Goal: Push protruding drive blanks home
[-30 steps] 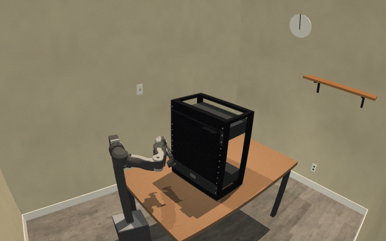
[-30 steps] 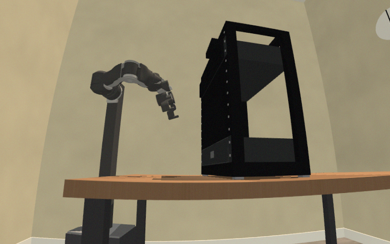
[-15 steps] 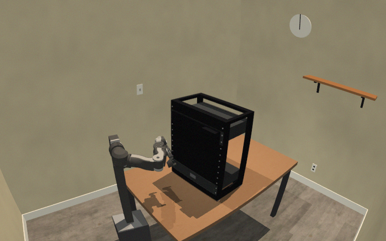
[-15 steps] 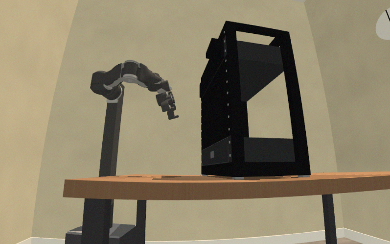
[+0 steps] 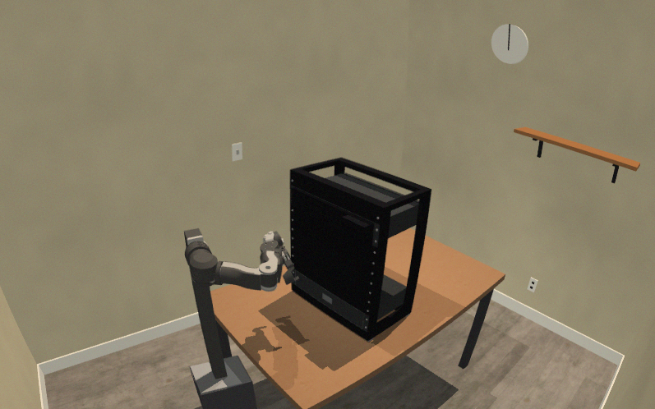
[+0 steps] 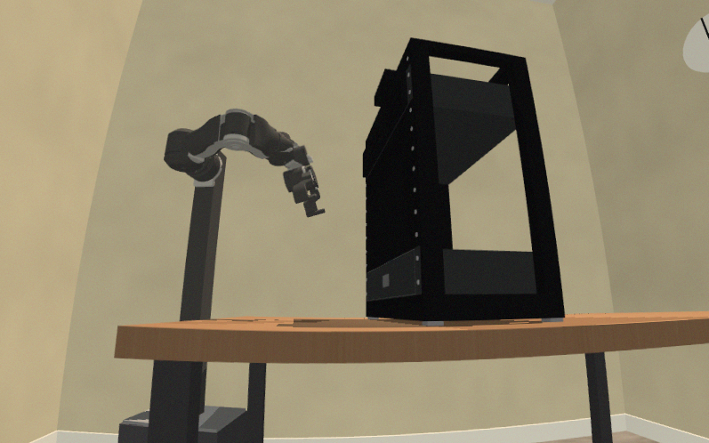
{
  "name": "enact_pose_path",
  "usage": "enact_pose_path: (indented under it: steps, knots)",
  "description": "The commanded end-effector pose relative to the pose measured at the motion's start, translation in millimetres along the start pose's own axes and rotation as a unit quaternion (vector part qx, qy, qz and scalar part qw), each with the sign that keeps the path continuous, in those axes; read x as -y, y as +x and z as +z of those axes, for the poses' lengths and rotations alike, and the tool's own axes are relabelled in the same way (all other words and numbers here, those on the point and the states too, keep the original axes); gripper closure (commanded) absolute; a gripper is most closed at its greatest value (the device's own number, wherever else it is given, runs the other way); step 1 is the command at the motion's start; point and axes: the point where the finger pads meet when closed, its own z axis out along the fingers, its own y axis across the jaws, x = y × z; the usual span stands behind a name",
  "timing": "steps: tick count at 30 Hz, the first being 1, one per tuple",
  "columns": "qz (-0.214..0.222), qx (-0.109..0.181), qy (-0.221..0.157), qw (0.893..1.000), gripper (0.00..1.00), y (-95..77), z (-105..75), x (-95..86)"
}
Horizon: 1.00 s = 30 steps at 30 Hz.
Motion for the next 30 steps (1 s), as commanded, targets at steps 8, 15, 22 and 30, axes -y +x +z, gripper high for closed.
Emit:
enact_pose_path:
  steps: [8,15,22,30]
  knots:
    - [0.021,-0.002,-0.026,0.999,0.00,0.2,-3.2,-1.2]
    - [0.053,-0.004,-0.058,0.997,0.00,0.5,-6.8,0.9]
    - [0.112,-0.003,-0.119,0.987,0.00,-1.1,-16.2,4.2]
    - [0.177,0.007,-0.183,0.967,0.00,-5.8,-29.9,10.2]
